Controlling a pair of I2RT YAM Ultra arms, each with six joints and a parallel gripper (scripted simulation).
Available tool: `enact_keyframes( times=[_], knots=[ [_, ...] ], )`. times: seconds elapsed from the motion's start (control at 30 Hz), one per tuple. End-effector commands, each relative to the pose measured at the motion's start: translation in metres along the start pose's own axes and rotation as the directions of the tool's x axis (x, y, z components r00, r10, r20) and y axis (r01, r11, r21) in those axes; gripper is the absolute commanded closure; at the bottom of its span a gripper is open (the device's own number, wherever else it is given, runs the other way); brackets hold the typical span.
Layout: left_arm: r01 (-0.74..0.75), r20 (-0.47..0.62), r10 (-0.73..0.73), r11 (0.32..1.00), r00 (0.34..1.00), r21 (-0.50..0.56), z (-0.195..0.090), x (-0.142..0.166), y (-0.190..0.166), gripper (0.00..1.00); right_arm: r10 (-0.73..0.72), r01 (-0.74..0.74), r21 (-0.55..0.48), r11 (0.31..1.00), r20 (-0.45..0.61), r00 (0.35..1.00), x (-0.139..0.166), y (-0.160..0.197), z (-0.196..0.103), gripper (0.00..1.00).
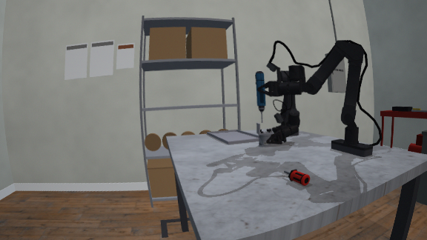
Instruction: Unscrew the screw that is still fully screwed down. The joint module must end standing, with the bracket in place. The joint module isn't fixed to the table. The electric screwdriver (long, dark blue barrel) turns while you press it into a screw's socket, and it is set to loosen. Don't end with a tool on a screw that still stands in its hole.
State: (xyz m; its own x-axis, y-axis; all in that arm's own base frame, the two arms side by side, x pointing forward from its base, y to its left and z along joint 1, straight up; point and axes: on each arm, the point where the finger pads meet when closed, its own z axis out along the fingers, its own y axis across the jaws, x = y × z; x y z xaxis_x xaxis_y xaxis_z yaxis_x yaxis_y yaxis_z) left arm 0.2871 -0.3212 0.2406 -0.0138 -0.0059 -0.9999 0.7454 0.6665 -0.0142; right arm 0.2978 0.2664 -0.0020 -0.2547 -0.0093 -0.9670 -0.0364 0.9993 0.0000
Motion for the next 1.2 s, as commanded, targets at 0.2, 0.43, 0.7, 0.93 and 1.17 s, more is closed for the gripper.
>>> enact_keyframes(
  times=[0.2, 0.43, 0.7, 0.93, 1.17],
  knots=[
    [0.005, 0.089, -0.006, 1.000, 0.996, 0.009, 0.001, -0.016, -0.002, 0.58, 0.010, -0.010, -0.001, 1.000, 0.005, 1.000, -0.003, 0.001, 0.000, 0.41],
    [0.005, 0.138, -0.006, 1.000, 0.990, 0.010, -0.002, -0.035, -0.002, 0.58, 0.010, -0.010, -0.001, 1.000, 0.005, 1.000, -0.003, 0.001, 0.000, 0.41],
    [0.005, 0.119, -0.006, 1.000, 0.993, 0.009, 0.001, -0.023, -0.002, 0.58, 0.010, -0.010, -0.001, 1.000, 0.005, 1.000, -0.003, 0.001, 0.000, 0.41],
    [0.005, 0.136, -0.006, 1.000, 0.991, 0.010, 0.000, -0.028, -0.002, 0.58, 0.010, -0.010, -0.001, 1.000, 0.005, 1.000, -0.003, 0.001, 0.000, 0.41],
    [0.005, 0.130, -0.006, 1.000, 0.991, 0.009, -0.001, -0.025, -0.001, 0.58, 0.010, -0.010, -0.001, 1.000, 0.005, 1.000, -0.003, 0.001, 0.000, 0.41]
  ],
)
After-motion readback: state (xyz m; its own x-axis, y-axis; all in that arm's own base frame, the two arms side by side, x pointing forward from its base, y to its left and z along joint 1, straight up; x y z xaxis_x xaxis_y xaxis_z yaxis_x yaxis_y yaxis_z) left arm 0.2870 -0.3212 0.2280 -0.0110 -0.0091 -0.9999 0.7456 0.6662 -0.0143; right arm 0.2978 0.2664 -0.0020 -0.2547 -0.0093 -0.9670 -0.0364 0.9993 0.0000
